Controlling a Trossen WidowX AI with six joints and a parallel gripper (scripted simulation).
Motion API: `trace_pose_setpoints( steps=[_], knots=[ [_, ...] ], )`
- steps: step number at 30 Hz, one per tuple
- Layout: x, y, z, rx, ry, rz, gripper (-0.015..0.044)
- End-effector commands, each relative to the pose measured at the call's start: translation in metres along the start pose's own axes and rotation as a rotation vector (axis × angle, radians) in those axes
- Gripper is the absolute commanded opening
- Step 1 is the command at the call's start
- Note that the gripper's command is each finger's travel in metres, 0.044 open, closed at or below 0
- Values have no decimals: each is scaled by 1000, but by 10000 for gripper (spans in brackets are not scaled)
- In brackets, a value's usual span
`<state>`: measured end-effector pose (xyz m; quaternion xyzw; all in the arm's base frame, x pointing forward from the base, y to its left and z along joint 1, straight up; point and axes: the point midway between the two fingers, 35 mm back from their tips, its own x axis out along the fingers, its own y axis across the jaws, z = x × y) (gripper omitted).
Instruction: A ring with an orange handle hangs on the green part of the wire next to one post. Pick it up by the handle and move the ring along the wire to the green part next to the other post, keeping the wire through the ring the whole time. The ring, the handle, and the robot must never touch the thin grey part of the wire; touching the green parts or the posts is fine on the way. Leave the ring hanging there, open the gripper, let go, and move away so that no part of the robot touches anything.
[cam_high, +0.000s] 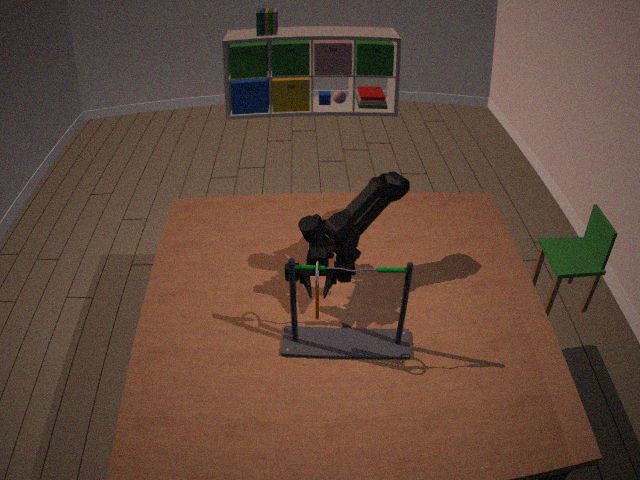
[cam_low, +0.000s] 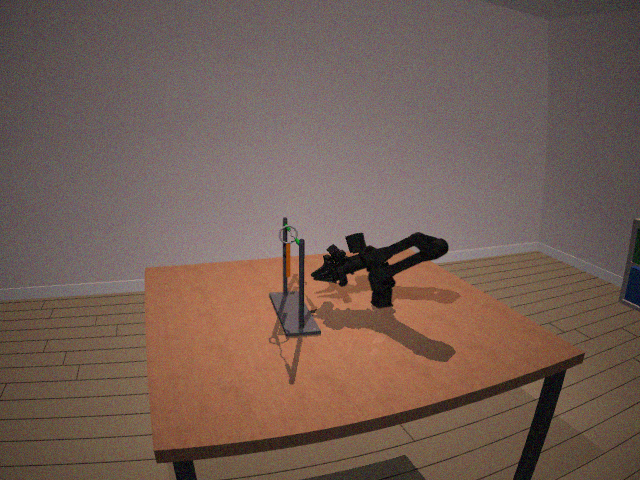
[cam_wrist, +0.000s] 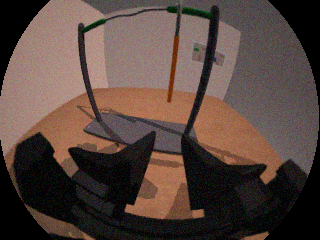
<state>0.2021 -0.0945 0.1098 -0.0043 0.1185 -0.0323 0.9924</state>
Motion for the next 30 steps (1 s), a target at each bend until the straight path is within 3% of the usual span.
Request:
trace_pose_setpoints(
  steps=[1,10,30],
  knots=[
    [9,-1,11,1,-10,-11,160],
    [30,4,40,14,-72,-30,160],
    [49,1,46,14,-74,-30,160]
  ],
)
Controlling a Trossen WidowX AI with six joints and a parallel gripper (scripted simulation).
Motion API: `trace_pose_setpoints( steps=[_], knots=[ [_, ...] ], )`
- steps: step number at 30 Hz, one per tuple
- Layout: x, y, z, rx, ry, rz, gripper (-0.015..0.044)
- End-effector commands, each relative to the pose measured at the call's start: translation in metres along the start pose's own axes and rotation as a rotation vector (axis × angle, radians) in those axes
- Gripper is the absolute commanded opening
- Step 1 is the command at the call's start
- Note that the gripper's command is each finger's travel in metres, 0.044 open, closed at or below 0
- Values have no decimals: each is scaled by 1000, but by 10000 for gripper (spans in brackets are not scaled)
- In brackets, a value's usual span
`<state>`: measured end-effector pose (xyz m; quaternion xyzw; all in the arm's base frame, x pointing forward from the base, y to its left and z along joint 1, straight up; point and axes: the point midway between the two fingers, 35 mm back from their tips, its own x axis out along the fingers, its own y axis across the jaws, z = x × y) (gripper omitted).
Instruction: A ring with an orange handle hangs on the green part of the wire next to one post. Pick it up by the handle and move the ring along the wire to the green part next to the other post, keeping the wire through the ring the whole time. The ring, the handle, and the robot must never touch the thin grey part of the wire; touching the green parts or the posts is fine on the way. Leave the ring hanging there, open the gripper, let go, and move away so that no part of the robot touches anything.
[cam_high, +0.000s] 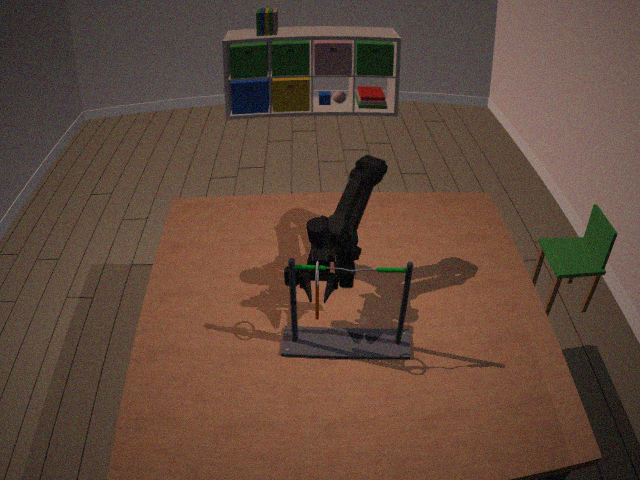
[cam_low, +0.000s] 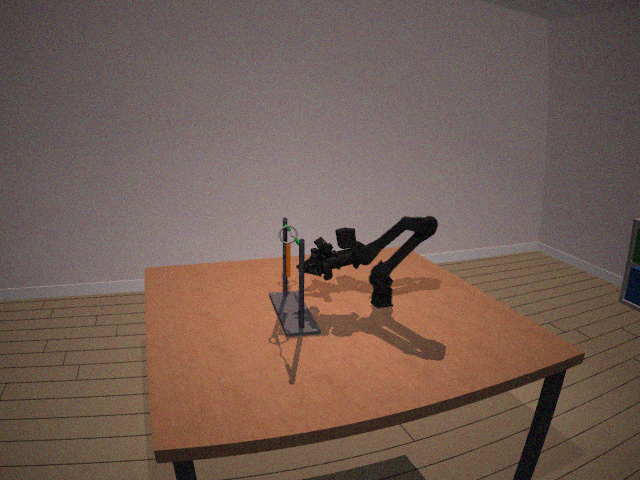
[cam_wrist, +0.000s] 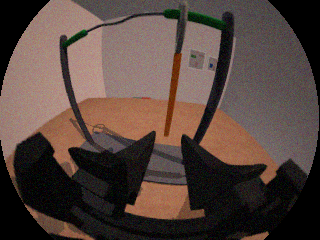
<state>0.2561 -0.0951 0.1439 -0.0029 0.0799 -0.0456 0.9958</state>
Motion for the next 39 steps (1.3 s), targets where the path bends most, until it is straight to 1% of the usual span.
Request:
trace_pose_setpoints(
  steps=[1,39],
  knots=[
    [6,-2,0,6,4,-4,160],
    [62,1,-4,7,-2,-4,160]
  ],
)
